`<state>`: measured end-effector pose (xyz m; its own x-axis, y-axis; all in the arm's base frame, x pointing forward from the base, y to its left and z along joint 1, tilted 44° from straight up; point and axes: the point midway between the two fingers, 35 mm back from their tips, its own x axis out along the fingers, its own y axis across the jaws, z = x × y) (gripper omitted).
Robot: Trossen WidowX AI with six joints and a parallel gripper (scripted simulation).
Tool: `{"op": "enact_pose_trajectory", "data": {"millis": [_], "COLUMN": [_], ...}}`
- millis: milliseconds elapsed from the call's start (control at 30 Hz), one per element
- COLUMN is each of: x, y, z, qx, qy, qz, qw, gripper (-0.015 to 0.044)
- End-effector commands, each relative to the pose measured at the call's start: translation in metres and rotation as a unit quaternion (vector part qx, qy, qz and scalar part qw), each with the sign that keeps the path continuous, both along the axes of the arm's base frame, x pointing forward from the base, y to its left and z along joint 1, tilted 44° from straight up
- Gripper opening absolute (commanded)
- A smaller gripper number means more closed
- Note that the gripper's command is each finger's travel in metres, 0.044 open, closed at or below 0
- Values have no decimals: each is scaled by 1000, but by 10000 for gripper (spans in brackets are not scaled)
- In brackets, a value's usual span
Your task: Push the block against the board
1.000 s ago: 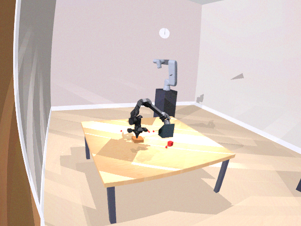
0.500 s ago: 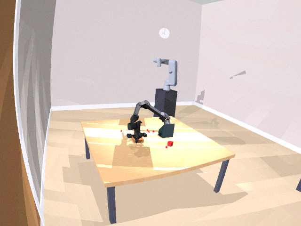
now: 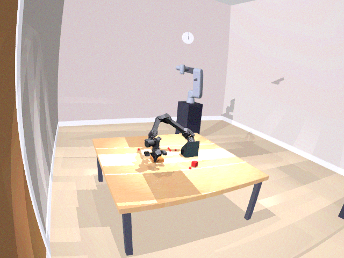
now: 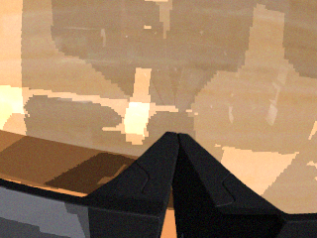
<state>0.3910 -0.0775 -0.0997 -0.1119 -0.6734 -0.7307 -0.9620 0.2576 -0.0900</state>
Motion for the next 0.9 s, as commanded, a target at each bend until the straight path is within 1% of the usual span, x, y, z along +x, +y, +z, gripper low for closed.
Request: {"op": "enact_pose_trajectory", "data": {"millis": [0, 667, 867], "x": [-3, -10, -8], "y": [-8, -28, -24], "z": [4, 24, 21], "qx": [-3, -3, -3], "qy": [3, 3, 3], "qz": [-1, -1, -1], "qw": [1000, 1000, 1000], "gripper": [0, 0, 0]}}
